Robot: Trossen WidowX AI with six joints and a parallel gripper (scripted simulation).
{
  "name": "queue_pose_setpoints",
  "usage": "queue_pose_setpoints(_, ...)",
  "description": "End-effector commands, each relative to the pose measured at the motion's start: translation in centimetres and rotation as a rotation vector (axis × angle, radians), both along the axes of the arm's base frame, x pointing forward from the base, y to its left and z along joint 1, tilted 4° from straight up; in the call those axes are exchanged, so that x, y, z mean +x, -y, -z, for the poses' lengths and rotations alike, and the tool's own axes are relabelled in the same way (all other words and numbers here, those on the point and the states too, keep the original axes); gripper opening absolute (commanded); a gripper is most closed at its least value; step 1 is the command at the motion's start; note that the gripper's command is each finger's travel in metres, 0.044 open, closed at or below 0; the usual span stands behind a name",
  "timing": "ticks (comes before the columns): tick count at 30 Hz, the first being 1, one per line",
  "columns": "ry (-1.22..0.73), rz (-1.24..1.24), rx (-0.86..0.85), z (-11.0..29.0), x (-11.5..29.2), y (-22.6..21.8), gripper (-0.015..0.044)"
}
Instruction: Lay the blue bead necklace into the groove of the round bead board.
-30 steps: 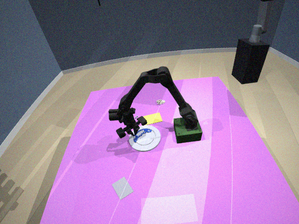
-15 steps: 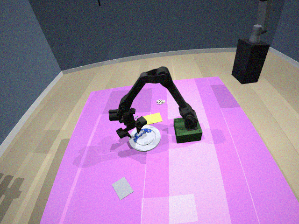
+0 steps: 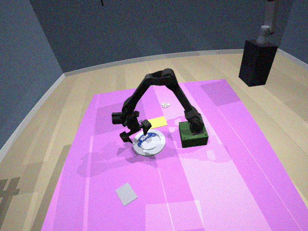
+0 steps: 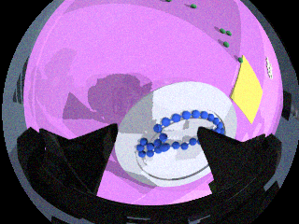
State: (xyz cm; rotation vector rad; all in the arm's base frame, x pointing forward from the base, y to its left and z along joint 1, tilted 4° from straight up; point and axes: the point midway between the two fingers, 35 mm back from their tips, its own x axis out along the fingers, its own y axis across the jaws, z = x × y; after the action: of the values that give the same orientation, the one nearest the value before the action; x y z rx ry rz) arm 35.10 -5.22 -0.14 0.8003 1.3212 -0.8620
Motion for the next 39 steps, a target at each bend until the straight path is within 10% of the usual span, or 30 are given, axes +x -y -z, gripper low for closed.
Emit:
queue_pose_setpoints(1, 0.0, 0.004, -0.001, -0.1, 0.0, 0.0, 0.044)
queue_pose_setpoints(9, 0.0, 0.004, -0.001, -0.1, 0.0, 0.0, 0.044)
queue_pose_setpoints(21, -0.076, -0.972, -0.047, -2.3, -4.2, 0.6, 0.0125)
queue_pose_setpoints(26, -0.107, -1.373, -0.064, -2.9, -6.0, 0.7, 0.012)
queue_pose_setpoints(39, -0.108, -1.388, -0.065, -3.0, -6.1, 0.7, 0.012)
